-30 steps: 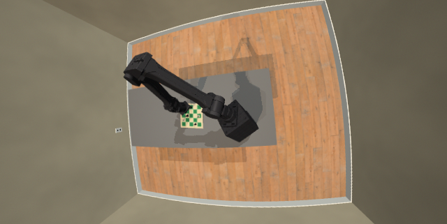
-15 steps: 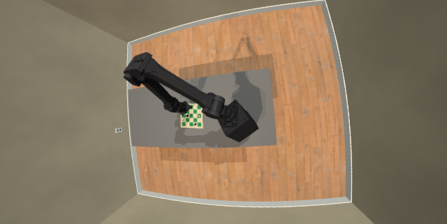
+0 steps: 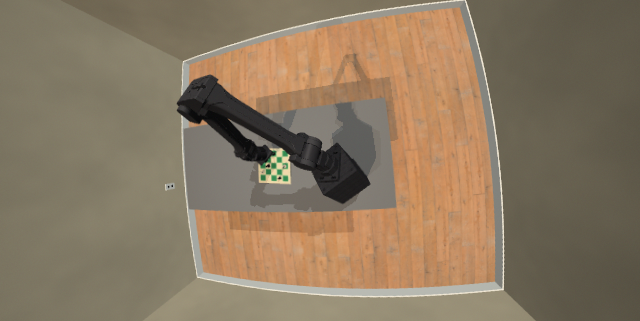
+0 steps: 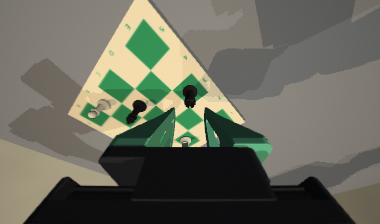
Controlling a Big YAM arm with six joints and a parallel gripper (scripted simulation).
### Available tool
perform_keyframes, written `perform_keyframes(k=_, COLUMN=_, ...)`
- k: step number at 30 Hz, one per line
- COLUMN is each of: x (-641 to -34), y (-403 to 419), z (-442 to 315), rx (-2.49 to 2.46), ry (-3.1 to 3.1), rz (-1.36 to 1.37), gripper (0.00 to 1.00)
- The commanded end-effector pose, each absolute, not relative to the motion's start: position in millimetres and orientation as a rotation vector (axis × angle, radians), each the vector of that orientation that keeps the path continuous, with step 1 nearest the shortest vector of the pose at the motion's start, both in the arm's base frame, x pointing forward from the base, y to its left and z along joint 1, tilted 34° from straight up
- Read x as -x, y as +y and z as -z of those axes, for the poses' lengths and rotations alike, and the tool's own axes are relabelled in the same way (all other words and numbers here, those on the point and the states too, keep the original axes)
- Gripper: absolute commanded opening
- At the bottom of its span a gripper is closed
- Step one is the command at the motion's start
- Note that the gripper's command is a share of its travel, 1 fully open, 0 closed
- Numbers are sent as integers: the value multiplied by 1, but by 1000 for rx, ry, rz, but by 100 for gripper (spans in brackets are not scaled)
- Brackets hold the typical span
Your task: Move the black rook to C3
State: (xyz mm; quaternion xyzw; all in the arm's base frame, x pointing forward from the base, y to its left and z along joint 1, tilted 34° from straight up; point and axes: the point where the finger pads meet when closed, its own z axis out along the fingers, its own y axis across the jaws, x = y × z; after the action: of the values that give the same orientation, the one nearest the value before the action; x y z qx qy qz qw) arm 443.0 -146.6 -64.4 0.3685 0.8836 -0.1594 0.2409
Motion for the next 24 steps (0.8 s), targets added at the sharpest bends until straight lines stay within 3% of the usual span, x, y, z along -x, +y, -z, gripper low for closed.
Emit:
perform_keyframes(k=1, x=-443, y=-156, z=68, rx=-1022, ry=2405, rz=439, gripper=36)
perform_keyframes(k=24, x=-450, y=-161, z=73, rx=-1017, ry=2401, rz=437, gripper=36)
